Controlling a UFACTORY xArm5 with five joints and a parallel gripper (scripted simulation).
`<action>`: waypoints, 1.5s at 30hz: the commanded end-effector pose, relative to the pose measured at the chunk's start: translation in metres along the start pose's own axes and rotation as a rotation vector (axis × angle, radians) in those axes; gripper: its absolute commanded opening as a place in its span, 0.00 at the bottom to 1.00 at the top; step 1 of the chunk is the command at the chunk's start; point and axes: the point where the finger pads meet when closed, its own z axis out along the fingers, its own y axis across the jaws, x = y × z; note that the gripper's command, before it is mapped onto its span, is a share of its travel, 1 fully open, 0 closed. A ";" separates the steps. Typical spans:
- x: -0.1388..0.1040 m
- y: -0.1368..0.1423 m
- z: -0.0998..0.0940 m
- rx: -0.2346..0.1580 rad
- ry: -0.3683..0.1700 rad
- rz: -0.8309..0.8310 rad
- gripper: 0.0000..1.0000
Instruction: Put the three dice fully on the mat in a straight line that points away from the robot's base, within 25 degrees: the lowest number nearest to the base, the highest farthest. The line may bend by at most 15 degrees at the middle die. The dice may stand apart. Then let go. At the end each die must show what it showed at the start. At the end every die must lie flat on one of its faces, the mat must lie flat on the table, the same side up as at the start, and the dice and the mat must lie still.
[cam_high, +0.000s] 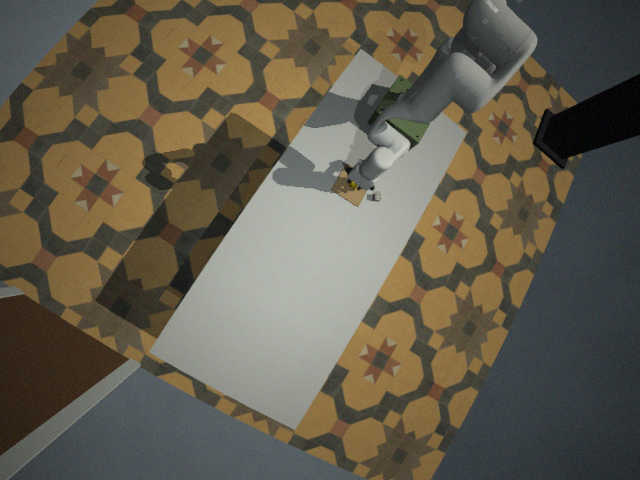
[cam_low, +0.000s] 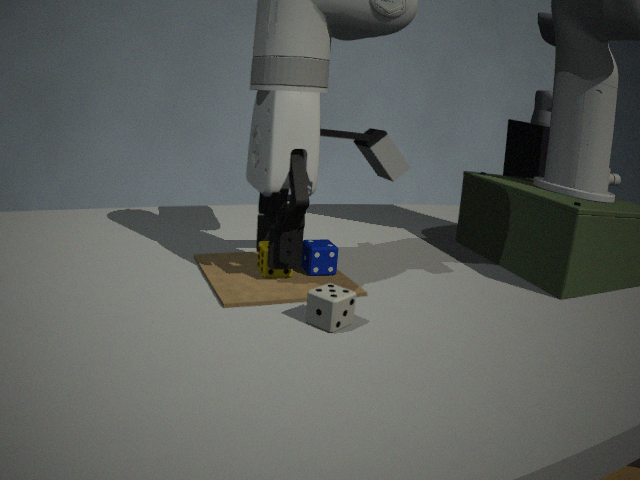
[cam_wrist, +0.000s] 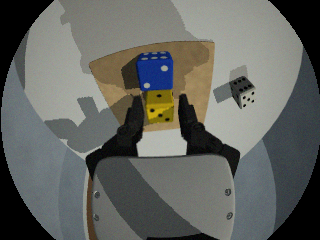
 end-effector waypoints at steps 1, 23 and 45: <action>-0.001 0.000 -0.018 0.000 -0.004 0.000 0.47; -0.001 0.001 -0.080 0.000 -0.004 0.000 1.00; -0.001 0.001 -0.080 0.000 -0.004 0.003 1.00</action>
